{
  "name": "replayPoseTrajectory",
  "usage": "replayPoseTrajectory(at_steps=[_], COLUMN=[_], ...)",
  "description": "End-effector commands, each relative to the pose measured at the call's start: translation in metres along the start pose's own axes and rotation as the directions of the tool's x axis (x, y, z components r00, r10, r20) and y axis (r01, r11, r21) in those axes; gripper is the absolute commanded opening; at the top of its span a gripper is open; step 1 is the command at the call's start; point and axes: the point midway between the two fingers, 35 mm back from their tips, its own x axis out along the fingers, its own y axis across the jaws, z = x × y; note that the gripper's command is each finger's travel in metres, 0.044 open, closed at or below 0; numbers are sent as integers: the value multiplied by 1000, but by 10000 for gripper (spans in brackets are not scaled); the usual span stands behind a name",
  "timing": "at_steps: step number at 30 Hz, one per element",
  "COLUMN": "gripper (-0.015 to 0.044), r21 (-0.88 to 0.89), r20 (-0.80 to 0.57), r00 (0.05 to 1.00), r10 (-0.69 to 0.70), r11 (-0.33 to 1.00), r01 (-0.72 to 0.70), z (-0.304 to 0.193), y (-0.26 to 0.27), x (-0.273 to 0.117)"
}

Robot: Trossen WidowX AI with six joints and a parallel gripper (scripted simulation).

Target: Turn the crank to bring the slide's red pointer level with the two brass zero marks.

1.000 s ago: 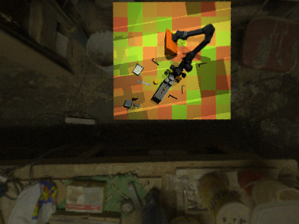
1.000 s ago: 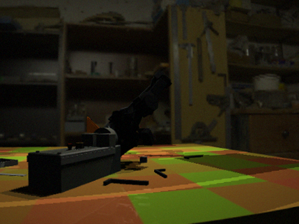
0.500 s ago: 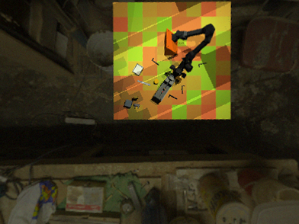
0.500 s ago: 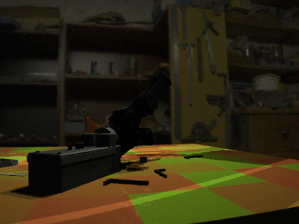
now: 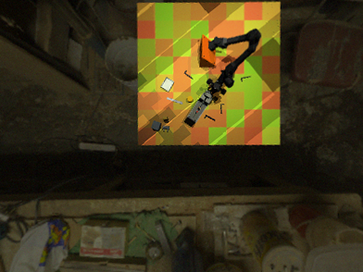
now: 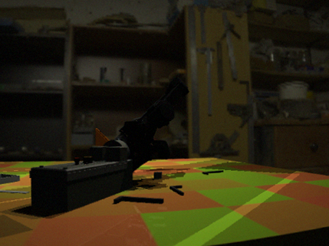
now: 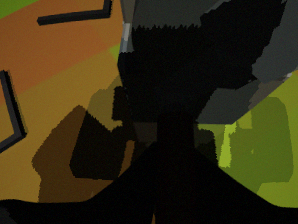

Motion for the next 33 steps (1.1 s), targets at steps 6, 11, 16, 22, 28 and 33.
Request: replayPoseTrajectory(at_steps=[6, 11, 16, 22, 28, 33], gripper=[0, 0, 0, 0, 0, 0], r21=[-4, -4, -4, -4, -4, -4], r20=[9, 9, 9, 9, 9, 9], r00=[1000, 1000, 1000, 1000, 1000, 1000], r10=[22, 22, 22, 22, 22, 22], r11=[1000, 1000, 1000, 1000, 1000, 1000], r01=[-22, -22, -22, -22, -22, -22], z=[4, 5, 5, 6, 7, 9], y=[8, 8, 9, 10, 11, 11], x=[-5, -5, -6, -7, -8, -10])
